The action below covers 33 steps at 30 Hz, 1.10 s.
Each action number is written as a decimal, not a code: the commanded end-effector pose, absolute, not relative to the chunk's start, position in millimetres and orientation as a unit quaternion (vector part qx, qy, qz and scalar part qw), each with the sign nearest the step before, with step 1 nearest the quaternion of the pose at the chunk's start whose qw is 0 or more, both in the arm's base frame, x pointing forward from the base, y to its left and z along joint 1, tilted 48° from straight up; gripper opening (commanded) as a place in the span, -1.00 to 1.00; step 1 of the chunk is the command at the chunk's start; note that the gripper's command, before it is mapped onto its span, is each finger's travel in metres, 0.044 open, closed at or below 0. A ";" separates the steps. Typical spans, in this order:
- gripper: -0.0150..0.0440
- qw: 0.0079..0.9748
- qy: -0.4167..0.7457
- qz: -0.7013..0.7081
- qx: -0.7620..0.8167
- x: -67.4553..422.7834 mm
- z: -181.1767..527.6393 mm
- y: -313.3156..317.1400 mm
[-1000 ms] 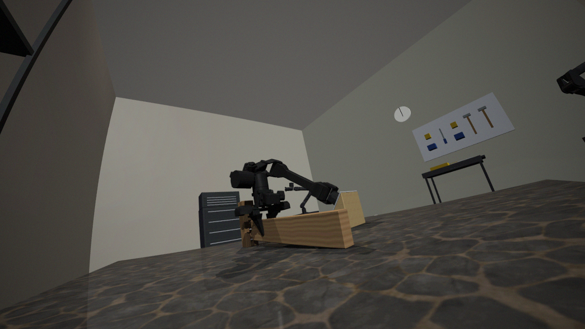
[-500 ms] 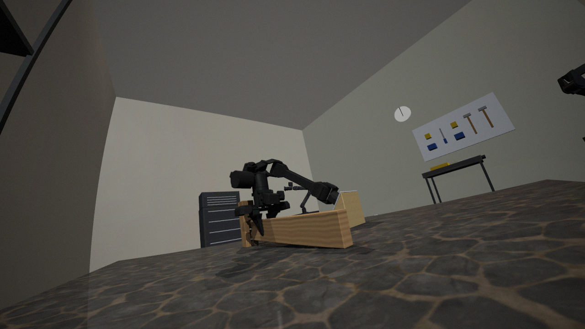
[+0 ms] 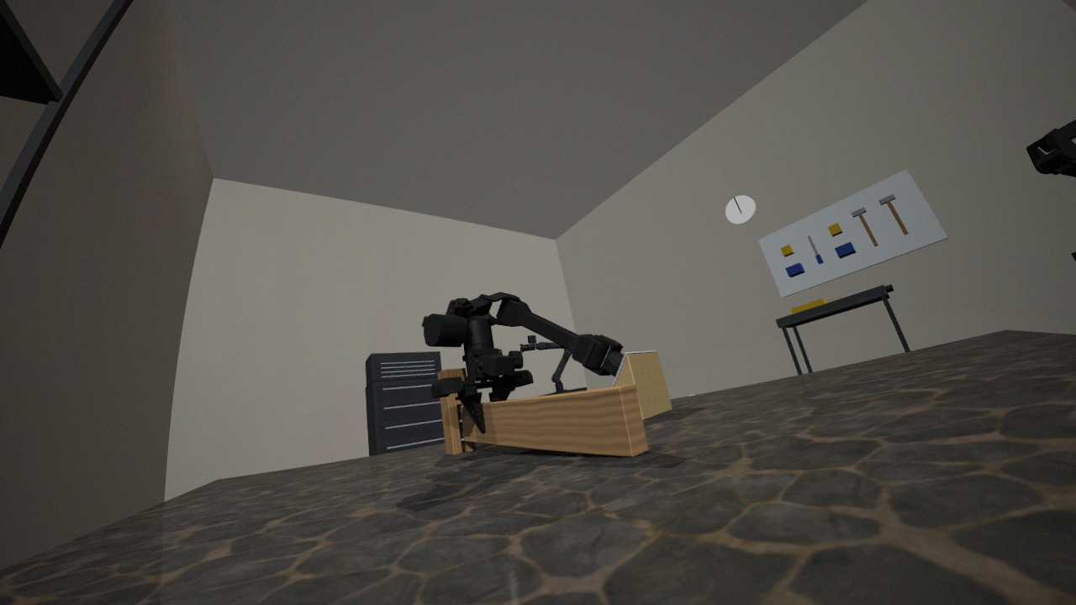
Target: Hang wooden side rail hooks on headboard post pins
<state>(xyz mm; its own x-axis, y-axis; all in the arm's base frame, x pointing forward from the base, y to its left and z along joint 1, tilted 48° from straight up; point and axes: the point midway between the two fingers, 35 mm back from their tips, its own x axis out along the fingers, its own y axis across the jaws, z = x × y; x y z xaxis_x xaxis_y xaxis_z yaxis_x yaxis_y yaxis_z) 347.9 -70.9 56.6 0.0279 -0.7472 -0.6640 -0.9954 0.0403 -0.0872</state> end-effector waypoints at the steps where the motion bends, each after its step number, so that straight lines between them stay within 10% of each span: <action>1: -0.49 0.286 0.659 0.219 -0.660 348.8 58.6 -68.9; 33: -0.49 0.286 0.659 0.219 -0.661 348.7 60.9 -71.5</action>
<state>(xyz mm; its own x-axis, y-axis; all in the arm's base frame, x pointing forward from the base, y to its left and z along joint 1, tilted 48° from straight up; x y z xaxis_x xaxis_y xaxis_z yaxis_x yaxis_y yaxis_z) 347.6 -73.3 59.2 0.0280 -0.7469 -0.6643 -0.9954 0.0403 -0.0872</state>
